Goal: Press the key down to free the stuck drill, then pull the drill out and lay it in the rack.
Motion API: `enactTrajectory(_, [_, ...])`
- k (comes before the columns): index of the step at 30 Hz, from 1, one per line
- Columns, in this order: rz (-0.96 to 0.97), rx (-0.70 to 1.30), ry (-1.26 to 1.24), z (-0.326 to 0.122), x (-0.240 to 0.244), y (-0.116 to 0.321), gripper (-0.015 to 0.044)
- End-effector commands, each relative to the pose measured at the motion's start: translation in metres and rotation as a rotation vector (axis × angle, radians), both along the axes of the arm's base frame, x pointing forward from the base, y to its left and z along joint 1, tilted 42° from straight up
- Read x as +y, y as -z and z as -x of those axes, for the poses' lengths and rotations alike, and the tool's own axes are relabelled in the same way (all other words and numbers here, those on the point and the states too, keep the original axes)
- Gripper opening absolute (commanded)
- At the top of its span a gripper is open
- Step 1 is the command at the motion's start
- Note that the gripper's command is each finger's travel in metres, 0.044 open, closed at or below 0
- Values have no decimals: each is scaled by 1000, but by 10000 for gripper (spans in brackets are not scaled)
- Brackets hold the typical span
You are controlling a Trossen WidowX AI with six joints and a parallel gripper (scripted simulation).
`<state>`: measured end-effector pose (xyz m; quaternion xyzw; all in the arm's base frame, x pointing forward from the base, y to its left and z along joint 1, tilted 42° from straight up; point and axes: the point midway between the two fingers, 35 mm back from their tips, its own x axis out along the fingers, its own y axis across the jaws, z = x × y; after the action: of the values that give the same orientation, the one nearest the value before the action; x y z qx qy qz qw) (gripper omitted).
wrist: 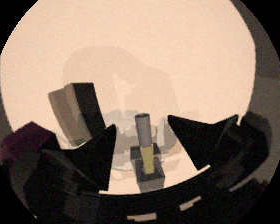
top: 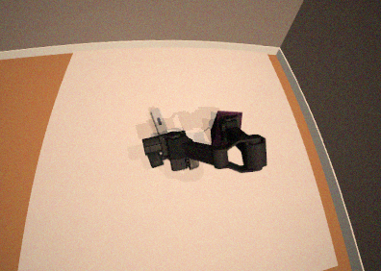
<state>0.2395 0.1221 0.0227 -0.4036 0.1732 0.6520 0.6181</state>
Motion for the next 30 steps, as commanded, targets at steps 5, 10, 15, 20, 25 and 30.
enactTrajectory(5, [0, -1, 0, 0, 0, 0, 177])
enactTrajectory(10, [0, -1, 0, 0, 0, 0, 46])
enactTrajectory(15, [0, -1, 0, 0, 0, 0, 13])
enactTrajectory(20, [4, 1, -2, 1, -1, -1, 0])
enactTrajectory(25, [5, 1, -3, 2, -2, -2, 0])
enactTrajectory(30, [5, 1, -3, 3, 0, -3, 0])
